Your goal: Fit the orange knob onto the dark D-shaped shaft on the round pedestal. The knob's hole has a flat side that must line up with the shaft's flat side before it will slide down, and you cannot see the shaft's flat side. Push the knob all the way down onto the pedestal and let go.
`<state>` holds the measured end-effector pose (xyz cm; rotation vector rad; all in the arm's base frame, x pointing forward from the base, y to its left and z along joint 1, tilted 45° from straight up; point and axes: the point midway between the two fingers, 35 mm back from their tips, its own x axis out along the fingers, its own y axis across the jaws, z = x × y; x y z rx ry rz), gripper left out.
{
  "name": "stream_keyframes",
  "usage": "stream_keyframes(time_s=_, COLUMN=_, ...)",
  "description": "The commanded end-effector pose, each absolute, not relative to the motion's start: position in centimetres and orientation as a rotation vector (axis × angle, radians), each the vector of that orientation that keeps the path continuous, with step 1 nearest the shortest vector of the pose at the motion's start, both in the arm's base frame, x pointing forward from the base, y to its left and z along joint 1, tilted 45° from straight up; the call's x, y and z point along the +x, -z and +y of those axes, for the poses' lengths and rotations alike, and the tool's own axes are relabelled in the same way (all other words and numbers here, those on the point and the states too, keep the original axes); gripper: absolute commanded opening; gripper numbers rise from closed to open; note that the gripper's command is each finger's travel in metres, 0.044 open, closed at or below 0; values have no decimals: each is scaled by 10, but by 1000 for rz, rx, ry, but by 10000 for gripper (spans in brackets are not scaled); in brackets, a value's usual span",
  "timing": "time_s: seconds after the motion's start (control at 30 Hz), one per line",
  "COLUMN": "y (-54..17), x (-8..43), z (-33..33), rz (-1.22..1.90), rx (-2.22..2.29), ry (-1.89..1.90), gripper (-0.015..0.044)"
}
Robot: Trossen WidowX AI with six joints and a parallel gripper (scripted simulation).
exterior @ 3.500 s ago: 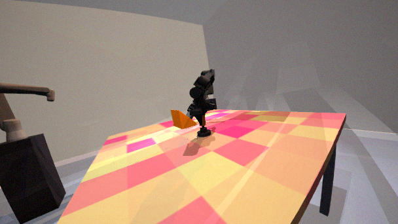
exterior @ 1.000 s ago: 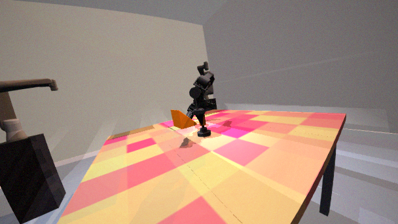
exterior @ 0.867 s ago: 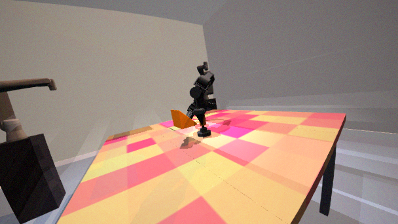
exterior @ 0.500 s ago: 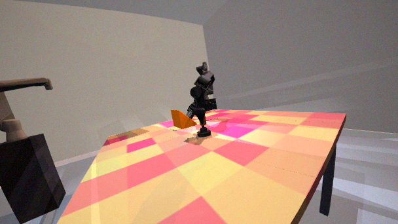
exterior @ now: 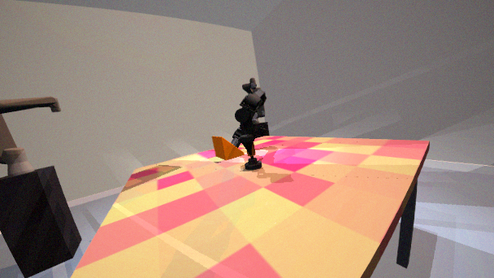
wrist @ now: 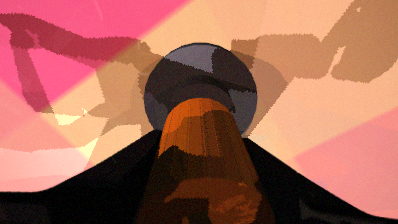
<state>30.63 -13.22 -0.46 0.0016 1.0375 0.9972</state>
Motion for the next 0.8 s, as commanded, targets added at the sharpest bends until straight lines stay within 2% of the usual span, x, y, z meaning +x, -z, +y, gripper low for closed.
stream_keyframes(time_s=0.0, y=1, x=306, z=-134, rz=1036, rx=-7, ry=-995, gripper=0)
stream_keyframes(time_s=0.77, y=4, x=310, z=-133, rz=1035, rx=-7, ry=-995, gripper=0)
